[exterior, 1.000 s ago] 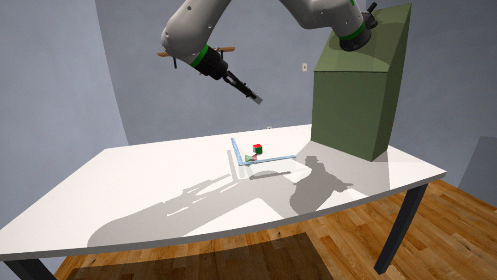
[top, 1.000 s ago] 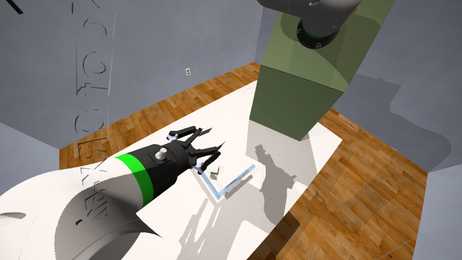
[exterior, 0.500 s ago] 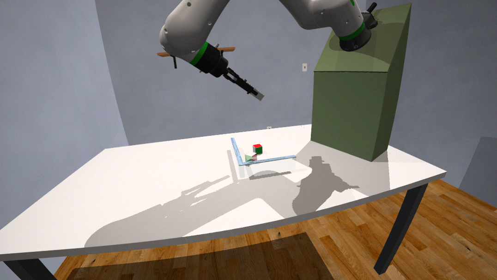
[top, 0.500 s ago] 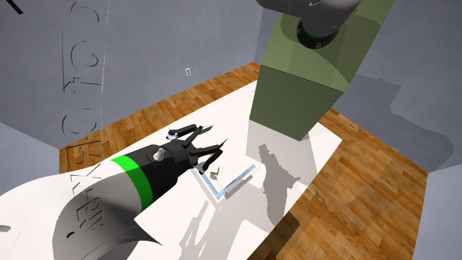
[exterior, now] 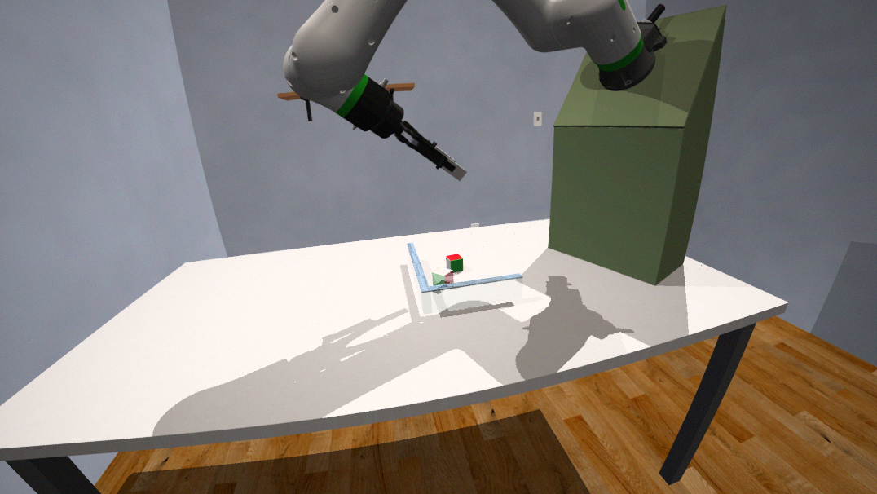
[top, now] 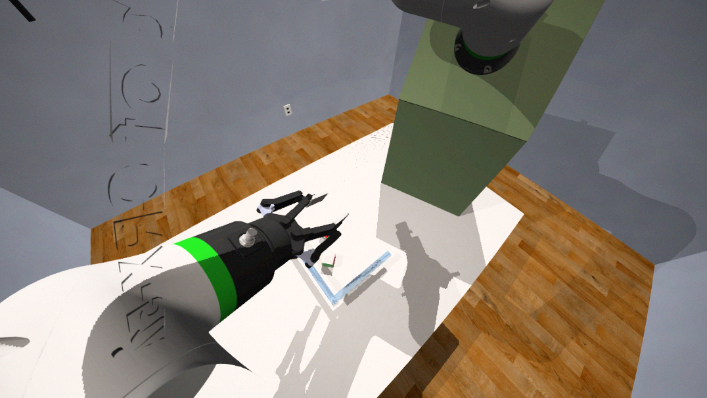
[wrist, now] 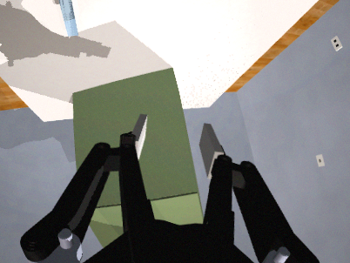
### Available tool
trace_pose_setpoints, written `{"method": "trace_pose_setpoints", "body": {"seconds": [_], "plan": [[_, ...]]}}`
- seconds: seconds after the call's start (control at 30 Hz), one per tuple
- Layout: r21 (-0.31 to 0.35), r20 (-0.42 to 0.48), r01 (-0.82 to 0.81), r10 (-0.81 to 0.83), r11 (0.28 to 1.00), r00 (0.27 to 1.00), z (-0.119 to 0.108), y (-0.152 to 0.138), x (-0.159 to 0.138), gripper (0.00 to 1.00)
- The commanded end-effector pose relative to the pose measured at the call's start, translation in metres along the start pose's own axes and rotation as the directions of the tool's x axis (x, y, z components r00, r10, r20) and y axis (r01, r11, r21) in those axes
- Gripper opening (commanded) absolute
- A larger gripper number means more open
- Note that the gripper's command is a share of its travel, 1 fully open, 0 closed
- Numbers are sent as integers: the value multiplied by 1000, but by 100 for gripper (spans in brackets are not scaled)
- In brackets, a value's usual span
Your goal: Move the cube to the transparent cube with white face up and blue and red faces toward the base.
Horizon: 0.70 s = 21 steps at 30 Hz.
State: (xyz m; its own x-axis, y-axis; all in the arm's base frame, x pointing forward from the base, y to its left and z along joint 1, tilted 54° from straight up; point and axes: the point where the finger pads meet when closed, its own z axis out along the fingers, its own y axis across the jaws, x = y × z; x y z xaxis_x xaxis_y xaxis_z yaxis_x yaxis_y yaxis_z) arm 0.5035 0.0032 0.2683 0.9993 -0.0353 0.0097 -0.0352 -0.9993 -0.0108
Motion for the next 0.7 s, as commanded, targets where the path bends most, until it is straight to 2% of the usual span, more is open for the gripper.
{"method": "trace_pose_setpoints", "body": {"seconds": [0.0, 0.33, 0.67], "plan": [[6, -6, -20, 20, 1000, 1000, 2, -2, 2, 41], [45, -31, -131, 133, 990, 991, 14, -12, 12, 41], [141, -55, -363, 374, 921, 926, 36, -32, 34, 41]]}}
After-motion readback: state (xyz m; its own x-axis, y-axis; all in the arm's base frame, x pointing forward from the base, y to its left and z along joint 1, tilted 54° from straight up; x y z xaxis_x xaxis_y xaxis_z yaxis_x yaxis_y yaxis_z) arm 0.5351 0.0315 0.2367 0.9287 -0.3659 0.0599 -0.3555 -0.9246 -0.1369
